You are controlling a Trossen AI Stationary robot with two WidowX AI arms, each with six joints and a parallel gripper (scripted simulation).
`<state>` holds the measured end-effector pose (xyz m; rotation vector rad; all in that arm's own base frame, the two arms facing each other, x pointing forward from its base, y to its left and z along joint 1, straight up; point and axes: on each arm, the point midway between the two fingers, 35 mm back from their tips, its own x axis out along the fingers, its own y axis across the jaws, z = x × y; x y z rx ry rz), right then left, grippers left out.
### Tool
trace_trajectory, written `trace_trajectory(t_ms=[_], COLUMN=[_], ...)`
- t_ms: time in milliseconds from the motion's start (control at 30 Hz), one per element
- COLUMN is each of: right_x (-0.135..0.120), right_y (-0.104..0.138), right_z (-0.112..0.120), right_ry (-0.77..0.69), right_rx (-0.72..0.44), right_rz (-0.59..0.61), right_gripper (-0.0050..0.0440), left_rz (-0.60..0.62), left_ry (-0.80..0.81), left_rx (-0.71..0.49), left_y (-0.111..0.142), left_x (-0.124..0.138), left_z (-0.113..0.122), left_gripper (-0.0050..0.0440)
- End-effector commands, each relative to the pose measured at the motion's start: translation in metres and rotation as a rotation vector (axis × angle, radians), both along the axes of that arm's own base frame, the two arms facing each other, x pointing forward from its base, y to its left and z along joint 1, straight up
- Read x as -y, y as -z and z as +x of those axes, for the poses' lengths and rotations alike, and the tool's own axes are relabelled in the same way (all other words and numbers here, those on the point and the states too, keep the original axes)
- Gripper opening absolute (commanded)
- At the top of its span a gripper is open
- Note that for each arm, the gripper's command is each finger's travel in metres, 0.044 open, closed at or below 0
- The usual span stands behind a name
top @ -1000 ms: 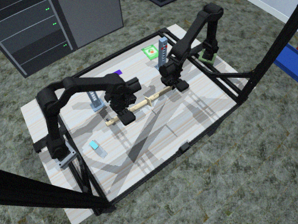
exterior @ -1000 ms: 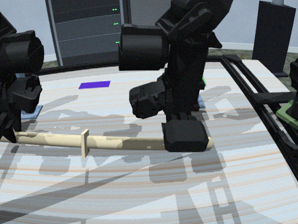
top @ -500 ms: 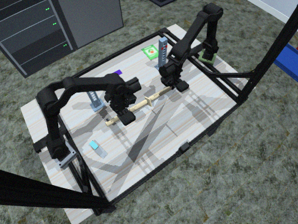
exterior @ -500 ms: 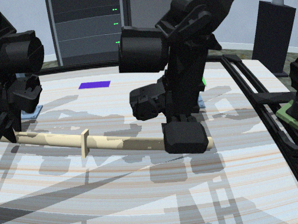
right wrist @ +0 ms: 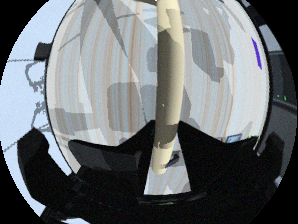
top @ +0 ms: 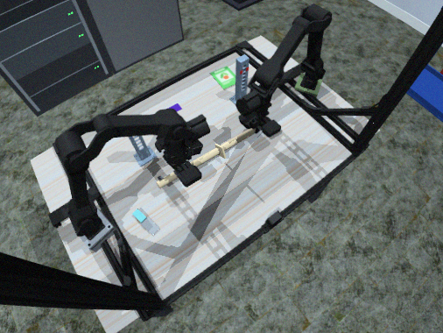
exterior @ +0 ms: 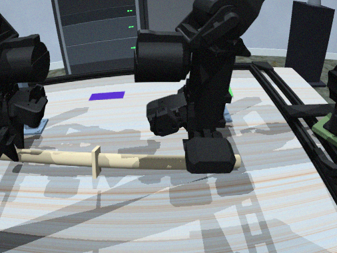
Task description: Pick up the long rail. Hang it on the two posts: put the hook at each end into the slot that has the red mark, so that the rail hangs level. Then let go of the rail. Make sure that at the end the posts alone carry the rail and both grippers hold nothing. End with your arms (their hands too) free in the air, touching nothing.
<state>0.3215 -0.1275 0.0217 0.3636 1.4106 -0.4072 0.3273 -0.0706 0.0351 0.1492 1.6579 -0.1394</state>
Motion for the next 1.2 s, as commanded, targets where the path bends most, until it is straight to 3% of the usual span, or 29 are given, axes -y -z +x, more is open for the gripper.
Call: trace_trajectory(t_ms=[0,233,600,1167], right_x=[0.0,0.0,-0.001,-0.001], right_y=[0.005,0.002,-0.037,-0.039], right_z=[-0.001,-0.001,-0.004,-0.004], right_ry=[-0.002,-0.002,0.003,0.003], right_rx=[-0.01,-0.015,-0.087,-0.091], right_rz=[0.004,0.006,0.048,0.05], right_gripper=[0.0,0.0,0.0,0.0], left_rz=[0.001,0.0,-0.018,-0.019], left_ry=[0.0,0.0,0.002,0.002], left_rx=[0.004,0.01,0.097,0.103], left_y=[0.0,-0.001,-0.005,-0.005], left_x=[0.0,0.0,-0.002,-0.002], left_z=[0.001,0.001,0.001,0.001], left_gripper=[0.0,0.0,0.0,0.0])
